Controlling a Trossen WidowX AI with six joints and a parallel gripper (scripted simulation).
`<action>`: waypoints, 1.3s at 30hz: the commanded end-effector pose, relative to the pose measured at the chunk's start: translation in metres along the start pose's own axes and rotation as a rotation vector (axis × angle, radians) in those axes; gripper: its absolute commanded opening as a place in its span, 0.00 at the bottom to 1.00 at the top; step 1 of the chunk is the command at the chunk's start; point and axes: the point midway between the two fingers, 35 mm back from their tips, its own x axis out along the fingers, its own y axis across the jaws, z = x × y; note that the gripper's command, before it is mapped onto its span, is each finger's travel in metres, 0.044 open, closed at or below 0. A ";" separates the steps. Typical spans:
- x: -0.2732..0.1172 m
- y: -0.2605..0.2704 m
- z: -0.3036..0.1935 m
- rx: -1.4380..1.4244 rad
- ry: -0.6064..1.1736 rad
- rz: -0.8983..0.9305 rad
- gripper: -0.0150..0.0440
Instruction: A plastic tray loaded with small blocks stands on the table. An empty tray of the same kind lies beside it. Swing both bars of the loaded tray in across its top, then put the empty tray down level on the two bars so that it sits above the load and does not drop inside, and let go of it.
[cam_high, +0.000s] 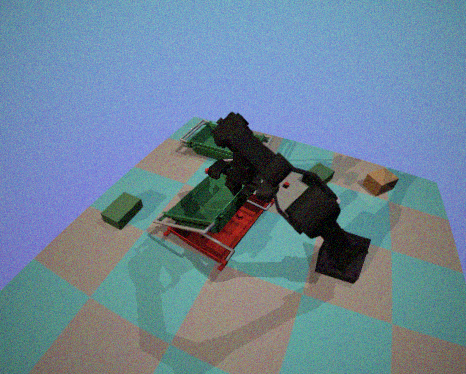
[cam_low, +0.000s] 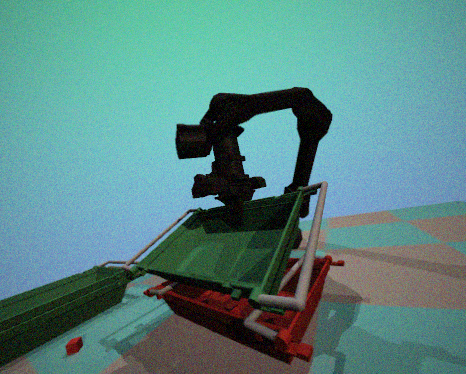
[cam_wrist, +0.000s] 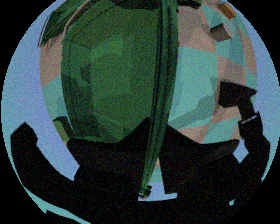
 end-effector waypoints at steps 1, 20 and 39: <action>0.003 -0.003 0.000 0.009 -0.003 -0.004 0.25; 0.011 -0.009 -0.001 0.014 -0.002 -0.005 0.25; 0.019 -0.014 -0.003 0.014 -0.002 -0.005 0.25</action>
